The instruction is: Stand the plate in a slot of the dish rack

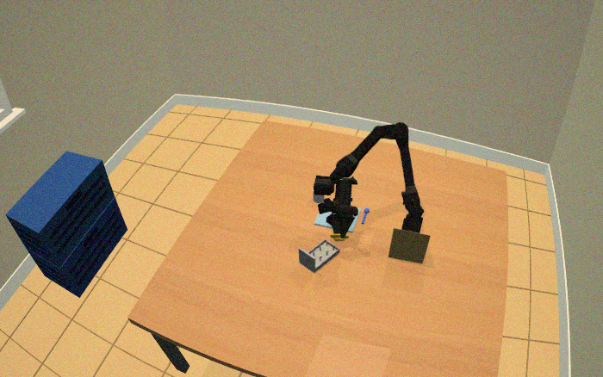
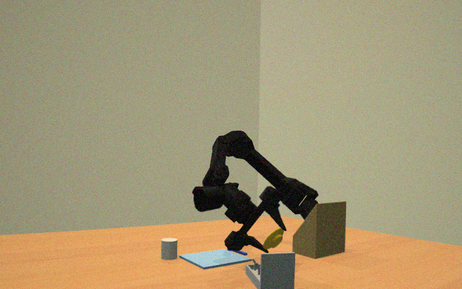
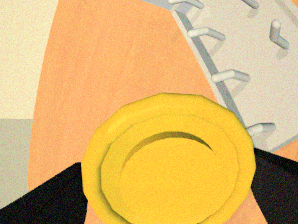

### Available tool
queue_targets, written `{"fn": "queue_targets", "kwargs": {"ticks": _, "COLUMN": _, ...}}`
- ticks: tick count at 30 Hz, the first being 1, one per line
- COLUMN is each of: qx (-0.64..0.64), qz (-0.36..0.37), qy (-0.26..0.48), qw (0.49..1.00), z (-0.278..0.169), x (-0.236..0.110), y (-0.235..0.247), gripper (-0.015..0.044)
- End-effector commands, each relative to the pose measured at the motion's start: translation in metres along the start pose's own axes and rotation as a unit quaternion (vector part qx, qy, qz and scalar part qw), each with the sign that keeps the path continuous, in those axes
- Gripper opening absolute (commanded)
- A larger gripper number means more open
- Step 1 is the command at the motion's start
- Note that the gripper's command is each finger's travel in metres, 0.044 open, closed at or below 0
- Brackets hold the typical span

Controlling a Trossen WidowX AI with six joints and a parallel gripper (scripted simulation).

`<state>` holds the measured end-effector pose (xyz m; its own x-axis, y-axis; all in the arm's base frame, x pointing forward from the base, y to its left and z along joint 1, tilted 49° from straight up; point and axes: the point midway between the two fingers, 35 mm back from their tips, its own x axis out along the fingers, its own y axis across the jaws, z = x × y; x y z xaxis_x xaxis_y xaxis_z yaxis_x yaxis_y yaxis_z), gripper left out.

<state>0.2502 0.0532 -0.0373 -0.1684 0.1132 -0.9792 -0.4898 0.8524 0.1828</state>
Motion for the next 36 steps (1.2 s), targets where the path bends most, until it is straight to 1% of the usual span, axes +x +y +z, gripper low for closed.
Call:
{"fn": "queue_targets", "kwargs": {"ticks": 1, "qx": -0.04, "qz": 0.016, "qy": -0.034, "qw": 0.999, "z": 0.0, "x": -0.001, "y": -0.002, "gripper": 0.0}}
{"fn": "queue_targets", "kwargs": {"ticks": 10, "qx": -0.133, "qz": 0.036, "qy": -0.11, "qw": 0.984, "z": -0.003, "x": -0.001, "y": -0.011, "gripper": 0.0}}
{"fn": "queue_targets", "kwargs": {"ticks": 18, "qx": -0.216, "qz": 0.031, "qy": -0.181, "qw": 0.959, "z": -0.006, "x": -0.003, "y": -0.018, "gripper": 0.0}}
{"fn": "queue_targets", "kwargs": {"ticks": 27, "qx": -0.308, "qz": -0.001, "qy": -0.259, "qw": 0.915, "z": -0.011, "x": -0.008, "y": -0.025, "gripper": 0.0}}
{"fn": "queue_targets", "kwargs": {"ticks": 36, "qx": -0.395, "qz": -0.058, "qy": -0.326, "qw": 0.857, "z": -0.018, "x": -0.015, "y": -0.032, "gripper": 0.0}}
